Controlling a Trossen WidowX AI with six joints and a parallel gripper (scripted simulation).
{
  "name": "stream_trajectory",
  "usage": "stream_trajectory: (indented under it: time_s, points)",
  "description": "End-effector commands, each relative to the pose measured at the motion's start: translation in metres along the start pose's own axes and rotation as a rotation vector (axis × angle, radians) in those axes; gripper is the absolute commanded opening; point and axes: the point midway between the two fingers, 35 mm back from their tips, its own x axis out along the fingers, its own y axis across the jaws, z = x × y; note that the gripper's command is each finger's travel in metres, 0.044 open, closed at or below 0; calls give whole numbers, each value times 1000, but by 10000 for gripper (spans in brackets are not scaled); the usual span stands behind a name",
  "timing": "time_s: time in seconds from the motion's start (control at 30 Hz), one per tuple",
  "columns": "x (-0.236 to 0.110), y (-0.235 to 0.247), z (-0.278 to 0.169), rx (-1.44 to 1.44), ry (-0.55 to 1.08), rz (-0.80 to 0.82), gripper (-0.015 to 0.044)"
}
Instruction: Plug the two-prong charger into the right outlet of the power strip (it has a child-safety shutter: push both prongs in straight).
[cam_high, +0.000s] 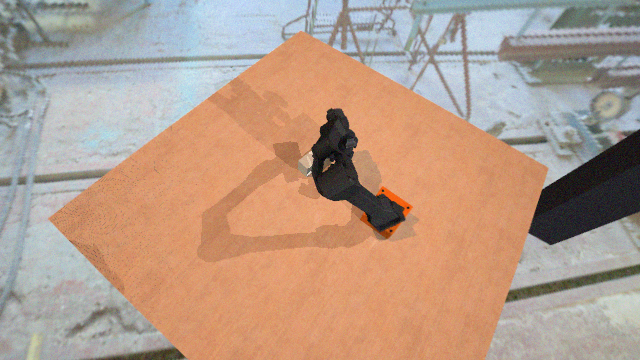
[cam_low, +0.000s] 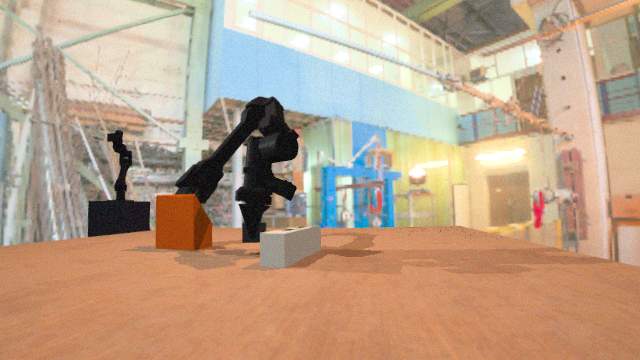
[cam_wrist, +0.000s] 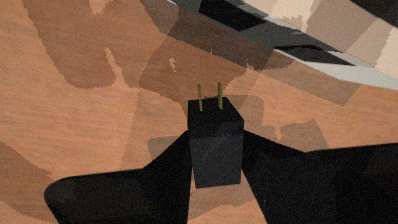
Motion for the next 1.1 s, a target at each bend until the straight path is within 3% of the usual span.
stream_trajectory:
  time_s: [0.0,0.57,1.07]
  points:
    - [3,-7,-8,83,2,4,0]
    - [18,-28,-35,376,7,39,0]
    - [17,-36,-23,393,7,40,0]
